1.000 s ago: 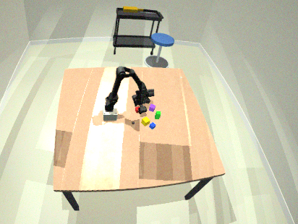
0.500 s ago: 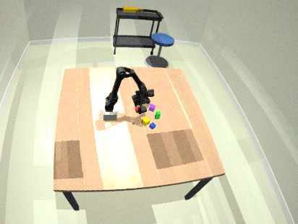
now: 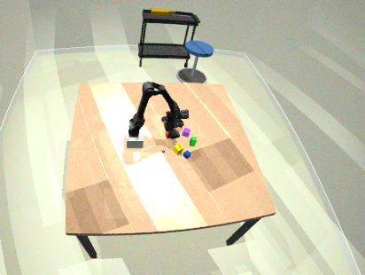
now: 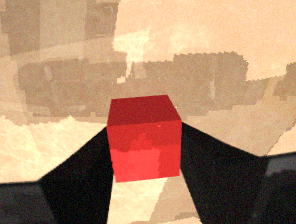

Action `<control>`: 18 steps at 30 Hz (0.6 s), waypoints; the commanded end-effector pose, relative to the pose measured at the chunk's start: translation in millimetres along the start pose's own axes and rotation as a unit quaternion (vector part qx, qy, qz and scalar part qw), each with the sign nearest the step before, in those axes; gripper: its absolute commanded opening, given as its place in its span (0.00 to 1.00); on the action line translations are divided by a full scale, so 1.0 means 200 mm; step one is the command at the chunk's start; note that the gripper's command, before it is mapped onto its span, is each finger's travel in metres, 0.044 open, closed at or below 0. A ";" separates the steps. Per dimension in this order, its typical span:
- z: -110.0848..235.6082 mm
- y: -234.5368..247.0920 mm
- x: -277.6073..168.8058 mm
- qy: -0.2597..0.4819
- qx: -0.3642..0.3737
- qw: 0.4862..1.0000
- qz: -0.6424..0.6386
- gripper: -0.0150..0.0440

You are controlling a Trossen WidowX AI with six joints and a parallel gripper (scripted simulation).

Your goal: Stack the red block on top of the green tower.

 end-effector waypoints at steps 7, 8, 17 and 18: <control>0.11 0.00 0.00 0.000 0.001 1.000 -0.001 0.25; 0.14 0.00 0.00 0.000 0.001 1.000 -0.001 0.25; 0.36 0.00 0.00 0.000 0.001 1.000 -0.001 0.25; 0.39 0.00 0.00 0.000 0.001 1.000 -0.001 0.25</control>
Point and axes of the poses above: the point midway between the two fingers, 35 mm back from their tips, its own z axis back along the fingers, its own y axis across the jaws, x = y × z, the point moved 4 cm from there along z, back along the fingers, and after that the axes turned 4 degrees about z, right-handed, at the moved point
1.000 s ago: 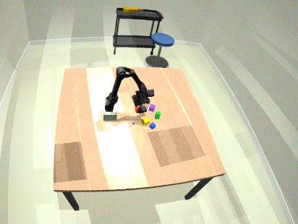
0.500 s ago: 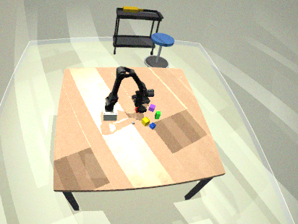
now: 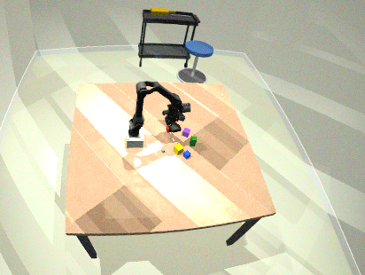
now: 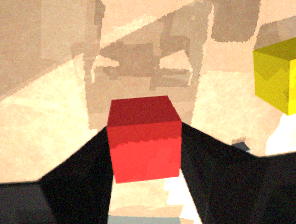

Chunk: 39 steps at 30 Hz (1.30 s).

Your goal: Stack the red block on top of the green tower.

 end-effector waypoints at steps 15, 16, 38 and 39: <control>0.26 0.00 0.00 -0.005 -0.001 1.000 0.000 0.25; 0.27 0.00 0.00 -0.007 -0.001 1.000 -0.001 0.25; 0.34 -0.24 0.32 -0.013 -0.006 1.000 -0.012 0.25; 0.34 -0.26 0.33 -0.013 -0.006 1.000 -0.011 0.25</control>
Point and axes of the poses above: the point midway between the two fingers, 35 mm back from their tips, its own z axis back along the fingers, its own y axis across the jaws, x = y × z, the point moved 4 cm from there along z, back along the fingers, and after that the axes turned 4 degrees about z, right-handed, at the moved point
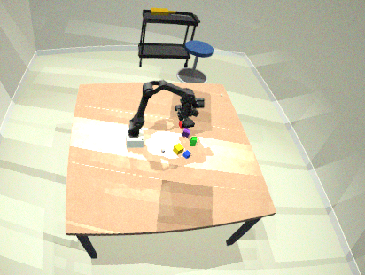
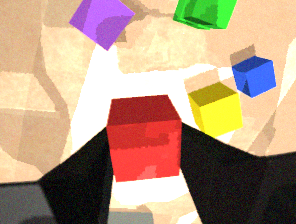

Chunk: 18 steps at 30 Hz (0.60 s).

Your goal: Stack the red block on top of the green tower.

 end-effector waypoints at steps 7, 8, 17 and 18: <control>0.00 -0.14 0.15 -0.001 0.001 1.000 0.004 0.25; 0.00 -0.16 0.17 -0.001 0.001 1.000 0.004 0.25; -0.02 -0.29 0.28 -0.001 0.001 1.000 0.009 0.25; -0.03 -0.31 0.29 -0.001 0.001 1.000 0.010 0.25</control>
Point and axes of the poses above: the point midway between the two fingers, 35 mm back from their tips, its own z axis back along the fingers, its own y axis across the jaws, x = y × z, the point moved 4 cm from there along z, back along the fingers, and after that the axes turned 4 degrees about z, right-handed, at the moved point
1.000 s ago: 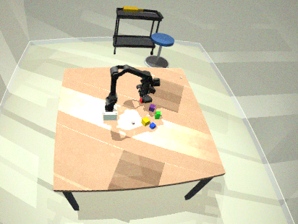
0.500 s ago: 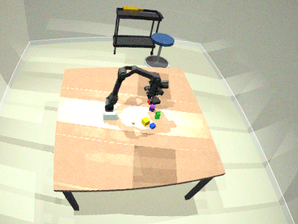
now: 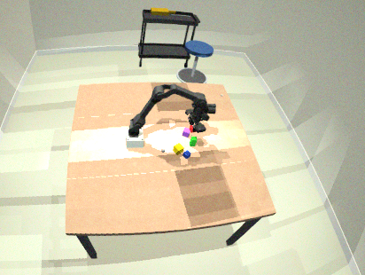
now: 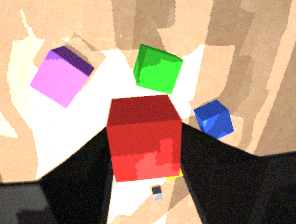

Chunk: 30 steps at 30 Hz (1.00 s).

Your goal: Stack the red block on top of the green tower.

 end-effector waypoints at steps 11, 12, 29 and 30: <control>-0.11 -0.11 0.06 0.001 0.002 1.000 0.005 0.25; -0.12 -0.11 0.06 0.001 0.002 1.000 0.005 0.25; -0.27 -0.11 0.07 0.001 0.002 1.000 0.005 0.25; -0.27 -0.11 0.07 0.001 0.002 1.000 0.005 0.25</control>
Point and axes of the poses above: the point midway between the two fingers, 35 mm back from their tips, its own z axis back along the fingers, its own y axis across the jaws, x = y × z, the point moved 4 cm from there along z, back along the fingers, and after that the axes turned 4 degrees about z, right-handed, at the moved point
